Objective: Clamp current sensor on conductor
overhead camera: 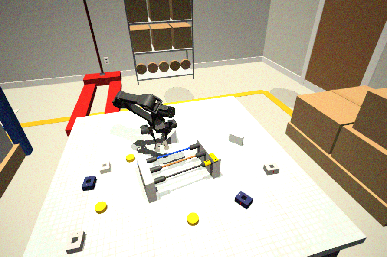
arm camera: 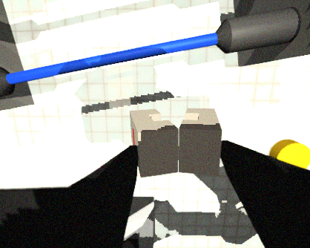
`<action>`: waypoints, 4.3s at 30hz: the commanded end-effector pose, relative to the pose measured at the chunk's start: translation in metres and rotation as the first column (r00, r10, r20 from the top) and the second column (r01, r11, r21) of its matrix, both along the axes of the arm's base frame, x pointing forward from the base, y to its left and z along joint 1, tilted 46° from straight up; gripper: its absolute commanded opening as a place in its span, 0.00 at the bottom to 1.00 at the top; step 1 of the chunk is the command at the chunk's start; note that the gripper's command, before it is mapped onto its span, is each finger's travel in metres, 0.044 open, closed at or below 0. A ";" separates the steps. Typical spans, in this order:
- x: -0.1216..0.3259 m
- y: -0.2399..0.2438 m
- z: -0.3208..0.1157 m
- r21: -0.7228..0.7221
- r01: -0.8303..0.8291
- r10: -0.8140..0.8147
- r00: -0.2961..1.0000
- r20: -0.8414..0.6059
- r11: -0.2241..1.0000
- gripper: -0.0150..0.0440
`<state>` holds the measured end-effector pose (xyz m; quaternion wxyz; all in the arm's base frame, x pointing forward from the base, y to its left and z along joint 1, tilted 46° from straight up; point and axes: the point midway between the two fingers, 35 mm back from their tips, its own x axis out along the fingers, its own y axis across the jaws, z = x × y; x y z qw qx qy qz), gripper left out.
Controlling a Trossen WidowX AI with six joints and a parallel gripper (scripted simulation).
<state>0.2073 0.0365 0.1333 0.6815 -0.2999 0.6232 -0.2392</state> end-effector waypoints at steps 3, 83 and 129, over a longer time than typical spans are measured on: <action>0.002 0.003 0.004 0.040 0.126 -0.131 0.978 0.163 0.991 0.25; 0.188 0.038 -0.015 0.620 0.522 -0.774 0.133 0.619 0.586 0.25; 0.199 0.010 -0.044 0.626 0.523 -0.779 0.125 0.615 0.578 0.25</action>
